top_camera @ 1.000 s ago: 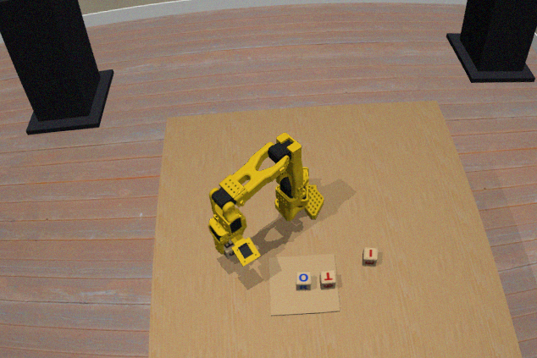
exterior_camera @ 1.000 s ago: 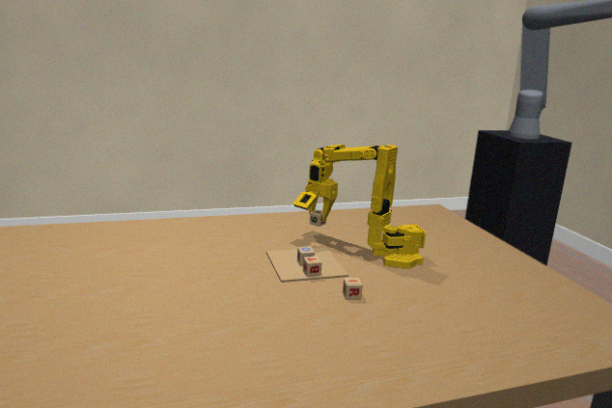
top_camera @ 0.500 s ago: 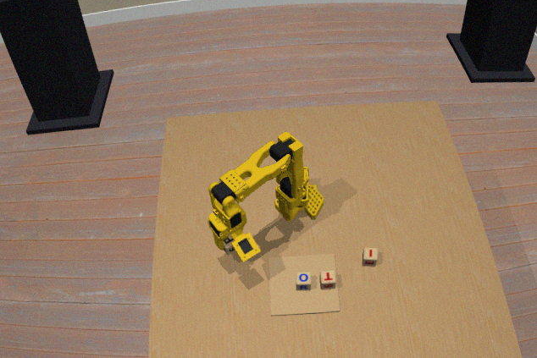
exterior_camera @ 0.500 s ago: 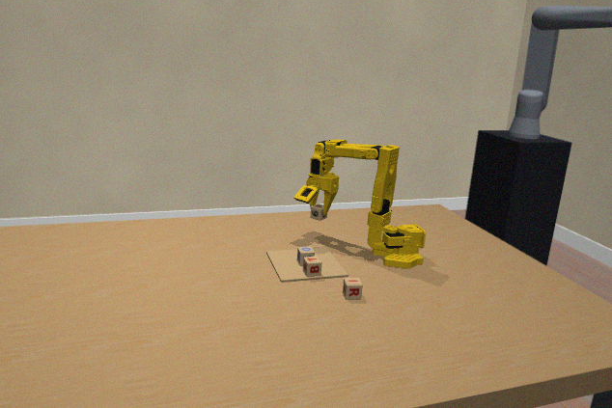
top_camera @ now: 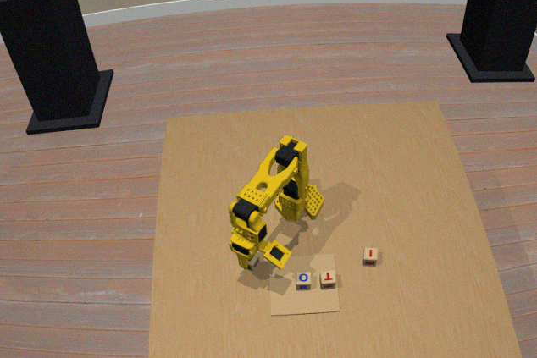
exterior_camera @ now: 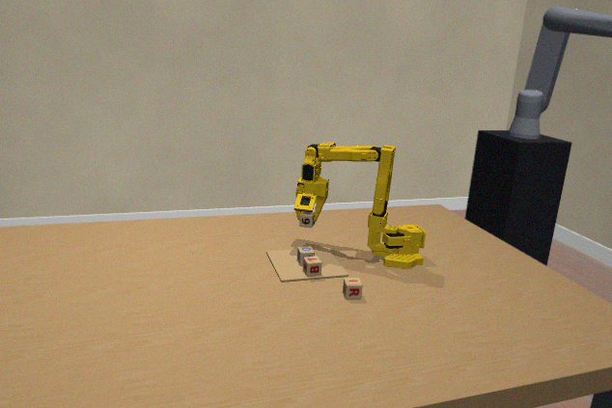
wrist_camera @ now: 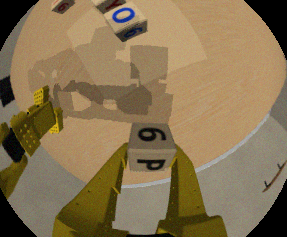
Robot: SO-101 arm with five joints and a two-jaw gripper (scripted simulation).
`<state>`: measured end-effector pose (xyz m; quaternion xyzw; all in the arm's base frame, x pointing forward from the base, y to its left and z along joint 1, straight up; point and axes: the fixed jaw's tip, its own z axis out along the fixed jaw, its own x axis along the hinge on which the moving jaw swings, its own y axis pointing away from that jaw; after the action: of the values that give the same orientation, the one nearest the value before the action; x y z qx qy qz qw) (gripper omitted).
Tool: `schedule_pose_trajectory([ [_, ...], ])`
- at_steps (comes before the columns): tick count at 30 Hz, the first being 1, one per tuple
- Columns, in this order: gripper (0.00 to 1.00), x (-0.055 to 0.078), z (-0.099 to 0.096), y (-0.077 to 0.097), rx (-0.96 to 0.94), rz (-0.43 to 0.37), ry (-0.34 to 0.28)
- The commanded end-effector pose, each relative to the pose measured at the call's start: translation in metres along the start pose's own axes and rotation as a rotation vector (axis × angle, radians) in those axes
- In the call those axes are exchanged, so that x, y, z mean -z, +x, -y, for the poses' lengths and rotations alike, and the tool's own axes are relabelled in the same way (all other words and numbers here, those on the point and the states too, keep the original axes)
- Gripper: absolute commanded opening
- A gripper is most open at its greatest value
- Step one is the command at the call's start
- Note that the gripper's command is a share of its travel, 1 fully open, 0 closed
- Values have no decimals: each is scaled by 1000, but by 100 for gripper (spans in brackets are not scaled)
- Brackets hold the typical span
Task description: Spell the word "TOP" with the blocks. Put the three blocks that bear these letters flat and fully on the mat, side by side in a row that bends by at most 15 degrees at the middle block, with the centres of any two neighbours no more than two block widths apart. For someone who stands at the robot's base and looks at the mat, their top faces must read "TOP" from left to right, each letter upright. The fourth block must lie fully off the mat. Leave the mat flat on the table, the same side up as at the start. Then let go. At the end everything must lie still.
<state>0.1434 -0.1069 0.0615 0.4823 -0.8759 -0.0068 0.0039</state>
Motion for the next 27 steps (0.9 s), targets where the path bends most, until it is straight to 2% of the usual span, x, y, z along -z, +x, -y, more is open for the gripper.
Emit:
schedule_pose_trajectory([
  [1, 0, 13, 13, -23, 198, -5, 100],
  [5, 0, 12, 12, -47, 388, -4, 100],
  [9, 0, 11, 10, -59, 487, -3, 100],
  [27, 0, 11, 9, -61, 506, -3, 100],
])
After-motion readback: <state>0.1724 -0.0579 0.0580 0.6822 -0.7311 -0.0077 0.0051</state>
